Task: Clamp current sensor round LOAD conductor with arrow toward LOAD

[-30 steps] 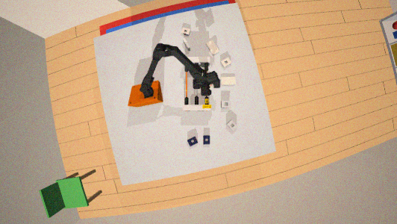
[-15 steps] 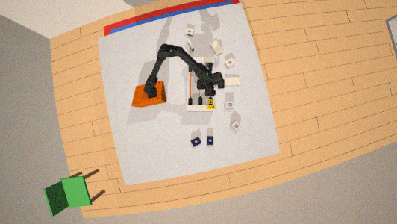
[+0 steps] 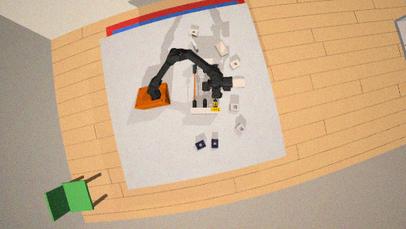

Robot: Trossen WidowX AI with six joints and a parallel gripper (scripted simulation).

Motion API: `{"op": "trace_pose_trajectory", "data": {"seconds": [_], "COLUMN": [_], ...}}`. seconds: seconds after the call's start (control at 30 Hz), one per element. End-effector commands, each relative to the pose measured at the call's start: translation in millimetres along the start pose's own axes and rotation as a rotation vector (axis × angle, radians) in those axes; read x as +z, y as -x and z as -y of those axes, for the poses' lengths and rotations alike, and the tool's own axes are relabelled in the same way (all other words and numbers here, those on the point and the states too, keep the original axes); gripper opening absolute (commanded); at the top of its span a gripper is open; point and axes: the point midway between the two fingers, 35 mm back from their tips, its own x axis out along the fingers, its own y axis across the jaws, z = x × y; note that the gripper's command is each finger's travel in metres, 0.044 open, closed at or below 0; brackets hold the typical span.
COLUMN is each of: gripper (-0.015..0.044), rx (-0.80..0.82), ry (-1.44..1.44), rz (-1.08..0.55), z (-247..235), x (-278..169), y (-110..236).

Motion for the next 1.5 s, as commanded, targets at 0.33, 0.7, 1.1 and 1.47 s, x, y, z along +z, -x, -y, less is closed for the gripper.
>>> {"op": "trace_pose_trajectory", "data": {"seconds": [0.33, 0.7, 1.1, 1.47], "gripper": [0.0000, 0.0000, 0.0000, 0.0000], "rx": [-0.115, -0.115, -0.115, -0.115], "ry": [0.018, 0.018, 0.018, 0.018], "rz": [-0.018, -0.018, -0.018, -0.018], "z": [-4.2, -4.2, -4.2, -4.2], "x": [-3.0, -3.0, -3.0, -3.0], "y": [16.5, 16.5, 16.5, 16.5]}}
